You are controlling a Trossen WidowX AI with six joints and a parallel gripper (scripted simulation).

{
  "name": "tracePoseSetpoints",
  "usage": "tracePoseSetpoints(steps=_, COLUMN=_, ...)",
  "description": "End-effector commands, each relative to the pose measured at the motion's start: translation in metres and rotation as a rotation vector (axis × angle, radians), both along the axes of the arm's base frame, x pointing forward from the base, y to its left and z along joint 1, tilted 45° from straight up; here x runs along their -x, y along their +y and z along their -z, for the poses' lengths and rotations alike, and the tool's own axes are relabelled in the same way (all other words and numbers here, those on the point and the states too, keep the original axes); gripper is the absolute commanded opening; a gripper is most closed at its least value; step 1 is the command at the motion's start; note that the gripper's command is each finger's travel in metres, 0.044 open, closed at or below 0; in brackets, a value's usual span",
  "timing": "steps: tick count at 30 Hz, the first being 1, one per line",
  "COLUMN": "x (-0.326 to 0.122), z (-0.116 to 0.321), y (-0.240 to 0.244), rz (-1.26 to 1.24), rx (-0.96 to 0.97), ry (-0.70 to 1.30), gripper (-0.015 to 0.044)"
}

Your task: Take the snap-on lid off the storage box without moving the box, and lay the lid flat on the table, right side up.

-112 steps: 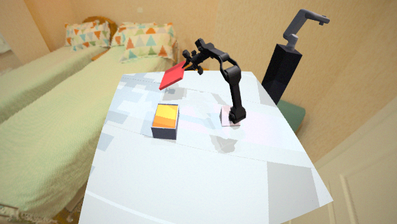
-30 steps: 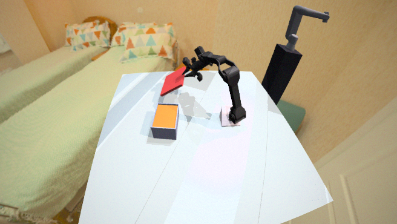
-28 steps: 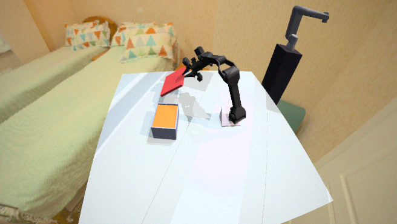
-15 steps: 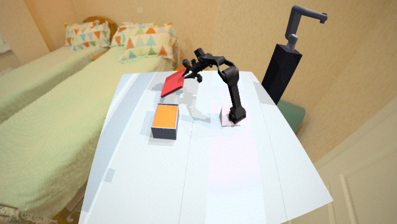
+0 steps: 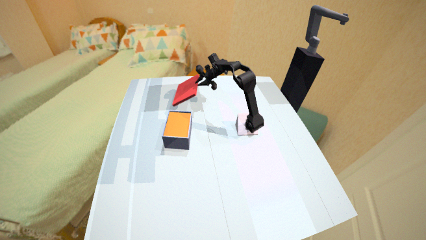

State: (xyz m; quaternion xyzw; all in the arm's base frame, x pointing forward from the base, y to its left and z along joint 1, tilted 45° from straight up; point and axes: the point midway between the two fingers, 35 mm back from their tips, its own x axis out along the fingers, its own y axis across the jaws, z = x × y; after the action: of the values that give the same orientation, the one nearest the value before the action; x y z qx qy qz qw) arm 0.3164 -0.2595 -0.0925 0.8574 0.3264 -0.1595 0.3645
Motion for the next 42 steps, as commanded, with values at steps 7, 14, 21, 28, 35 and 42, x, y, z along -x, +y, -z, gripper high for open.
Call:
tracePoseSetpoints(steps=7, x=0.001, z=0.005, y=0.005, rz=0.005, rx=-0.004, ry=-0.009, gripper=0.0)
tracePoseSetpoints(steps=14, x=0.001, z=0.009, y=0.008, rz=0.005, rx=-0.004, ry=-0.009, gripper=0.0)
tracePoseSetpoints(steps=21, x=0.001, z=0.013, y=0.012, rz=0.005, rx=-0.004, ry=-0.01, gripper=0.0)
tracePoseSetpoints(steps=28, x=0.001, z=0.017, y=0.016, rz=0.005, rx=-0.004, ry=-0.01, gripper=0.0)
tracePoseSetpoints(steps=35, x=0.001, z=0.021, y=0.02, rz=0.005, rx=-0.004, ry=-0.01, gripper=0.0)
tracePoseSetpoints(steps=42, x=0.001, z=0.025, y=0.024, rz=0.005, rx=-0.004, ry=-0.01, gripper=0.0)
